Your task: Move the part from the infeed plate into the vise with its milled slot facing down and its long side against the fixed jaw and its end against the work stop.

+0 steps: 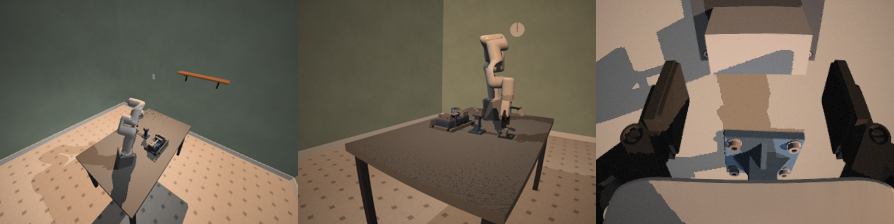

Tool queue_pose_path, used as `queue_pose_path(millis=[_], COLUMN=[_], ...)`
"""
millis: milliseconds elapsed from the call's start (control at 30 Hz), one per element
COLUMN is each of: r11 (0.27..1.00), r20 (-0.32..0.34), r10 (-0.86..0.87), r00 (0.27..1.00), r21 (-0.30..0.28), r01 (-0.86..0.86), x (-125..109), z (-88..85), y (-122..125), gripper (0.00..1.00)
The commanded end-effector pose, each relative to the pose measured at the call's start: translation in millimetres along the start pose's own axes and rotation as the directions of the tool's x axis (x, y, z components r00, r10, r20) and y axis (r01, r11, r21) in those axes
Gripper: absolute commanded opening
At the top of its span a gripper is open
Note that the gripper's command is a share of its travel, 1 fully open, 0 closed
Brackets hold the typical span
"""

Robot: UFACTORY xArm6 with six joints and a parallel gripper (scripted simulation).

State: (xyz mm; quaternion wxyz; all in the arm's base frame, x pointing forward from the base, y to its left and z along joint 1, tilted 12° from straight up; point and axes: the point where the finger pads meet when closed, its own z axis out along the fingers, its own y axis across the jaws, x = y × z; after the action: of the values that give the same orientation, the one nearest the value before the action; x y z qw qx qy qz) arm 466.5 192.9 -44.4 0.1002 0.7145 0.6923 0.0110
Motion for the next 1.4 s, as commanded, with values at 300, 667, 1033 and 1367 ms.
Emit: queue_pose_path(millis=[300, 667, 1033, 1367], r11=[1.0, 1.0, 1.0, 1.0], r20=[-0.002, -0.002, -0.002, -0.002], r10=[0.0, 0.0, 0.0, 0.0], r00=[1.0, 1.0, 1.0, 1.0], r21=[-0.004, -0.004, -0.004, -0.004], r01=[0.0, 0.0, 0.0, 0.0], x=[0.8, 0.9, 0.9, 0.9], z=[17.7, 28.3, 35.0, 38.5], y=[1.8, 1.9, 1.9, 1.9], gripper=[0.89, 0.89, 0.89, 0.89])
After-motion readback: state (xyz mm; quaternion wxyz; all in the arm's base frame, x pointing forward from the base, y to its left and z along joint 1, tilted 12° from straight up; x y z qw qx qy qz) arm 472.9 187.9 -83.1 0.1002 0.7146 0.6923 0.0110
